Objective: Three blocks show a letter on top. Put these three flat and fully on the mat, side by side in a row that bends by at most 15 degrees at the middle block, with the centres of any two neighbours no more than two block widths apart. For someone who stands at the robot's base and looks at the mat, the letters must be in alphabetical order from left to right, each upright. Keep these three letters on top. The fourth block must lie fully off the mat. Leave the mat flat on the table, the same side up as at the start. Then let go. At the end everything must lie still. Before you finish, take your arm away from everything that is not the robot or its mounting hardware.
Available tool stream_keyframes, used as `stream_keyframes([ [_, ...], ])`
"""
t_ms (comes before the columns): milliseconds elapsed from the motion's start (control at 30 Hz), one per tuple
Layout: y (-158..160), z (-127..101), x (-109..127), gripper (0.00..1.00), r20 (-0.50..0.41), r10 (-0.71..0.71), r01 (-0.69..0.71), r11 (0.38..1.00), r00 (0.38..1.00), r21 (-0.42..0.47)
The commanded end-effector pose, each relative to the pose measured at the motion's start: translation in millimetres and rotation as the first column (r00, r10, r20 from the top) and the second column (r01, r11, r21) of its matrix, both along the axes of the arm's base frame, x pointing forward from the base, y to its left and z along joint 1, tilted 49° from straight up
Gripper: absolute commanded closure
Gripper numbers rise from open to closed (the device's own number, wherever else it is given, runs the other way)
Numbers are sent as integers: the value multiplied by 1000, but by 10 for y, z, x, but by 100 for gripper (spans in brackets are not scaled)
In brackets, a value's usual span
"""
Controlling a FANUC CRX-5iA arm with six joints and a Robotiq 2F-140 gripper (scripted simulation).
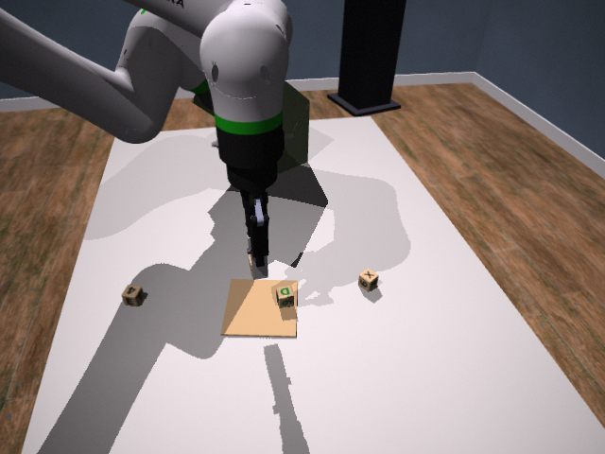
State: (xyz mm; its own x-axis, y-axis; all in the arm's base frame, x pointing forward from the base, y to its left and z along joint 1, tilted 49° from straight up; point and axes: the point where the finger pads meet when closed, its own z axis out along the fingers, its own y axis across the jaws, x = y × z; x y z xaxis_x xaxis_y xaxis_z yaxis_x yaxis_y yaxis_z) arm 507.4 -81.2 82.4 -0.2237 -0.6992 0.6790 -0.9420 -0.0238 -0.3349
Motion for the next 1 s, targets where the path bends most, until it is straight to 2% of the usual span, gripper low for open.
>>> stream_keyframes([
  [0,5,-1,0,84,-1,2,-2,1000,1000,0],
  [500,-34,-37,14,84,-2,2,-2,1000,1000,0],
  [900,-385,-357,138,84,-2,2,-2,1000,1000,0],
  [967,-385,-357,138,84,-2,2,-2,1000,1000,0],
])
